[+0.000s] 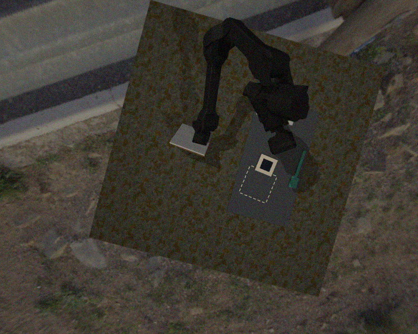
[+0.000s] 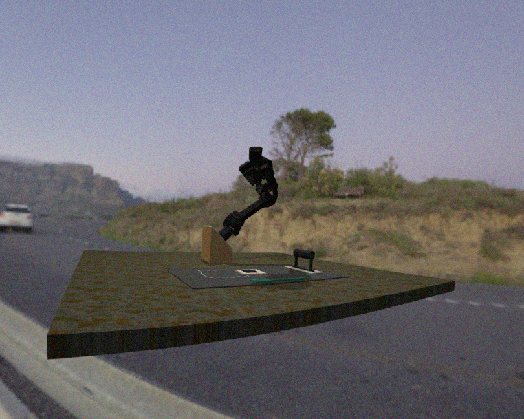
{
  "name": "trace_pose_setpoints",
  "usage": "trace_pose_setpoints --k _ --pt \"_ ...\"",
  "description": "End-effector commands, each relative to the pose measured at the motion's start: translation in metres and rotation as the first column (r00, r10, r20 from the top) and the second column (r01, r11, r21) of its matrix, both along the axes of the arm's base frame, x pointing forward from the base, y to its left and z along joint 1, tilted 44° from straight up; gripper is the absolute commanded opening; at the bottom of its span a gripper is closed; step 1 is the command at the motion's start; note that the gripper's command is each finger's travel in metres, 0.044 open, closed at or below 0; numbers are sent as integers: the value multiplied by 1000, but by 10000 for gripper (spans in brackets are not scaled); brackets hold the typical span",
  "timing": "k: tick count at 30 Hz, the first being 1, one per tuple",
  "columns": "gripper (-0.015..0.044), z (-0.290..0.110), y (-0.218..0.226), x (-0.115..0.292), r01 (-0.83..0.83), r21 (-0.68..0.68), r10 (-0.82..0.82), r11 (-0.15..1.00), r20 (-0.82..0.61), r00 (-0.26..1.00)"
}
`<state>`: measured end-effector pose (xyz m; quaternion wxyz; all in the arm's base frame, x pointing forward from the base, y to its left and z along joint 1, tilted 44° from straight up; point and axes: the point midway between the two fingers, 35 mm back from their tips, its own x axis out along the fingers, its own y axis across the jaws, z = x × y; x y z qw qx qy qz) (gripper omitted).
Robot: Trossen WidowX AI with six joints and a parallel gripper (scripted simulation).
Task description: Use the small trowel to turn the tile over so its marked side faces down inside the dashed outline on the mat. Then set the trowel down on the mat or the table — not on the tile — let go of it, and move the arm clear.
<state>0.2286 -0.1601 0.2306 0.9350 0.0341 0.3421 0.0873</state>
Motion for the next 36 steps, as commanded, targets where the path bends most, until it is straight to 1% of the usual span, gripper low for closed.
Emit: trace_pose_setpoints --k 1,10,20,26,31,33,36 --pt "270 1 23 27 -56 70 59 996 -48 997" --pt "270 1 77 72 -107 228 144 968 -155 977" --pt "270 -1 168 109 -82 438 249 895 -338 908" --pt "270 -4 233 117 -25 522 312 853 -470 826" --pt "270 -8 288 115 37 552 351 833 -579 736" --pt "270 -9 296 113 46 554 355 831 -593 722" --pt "270 -9 296 113 46 554 355 831 -593 722"
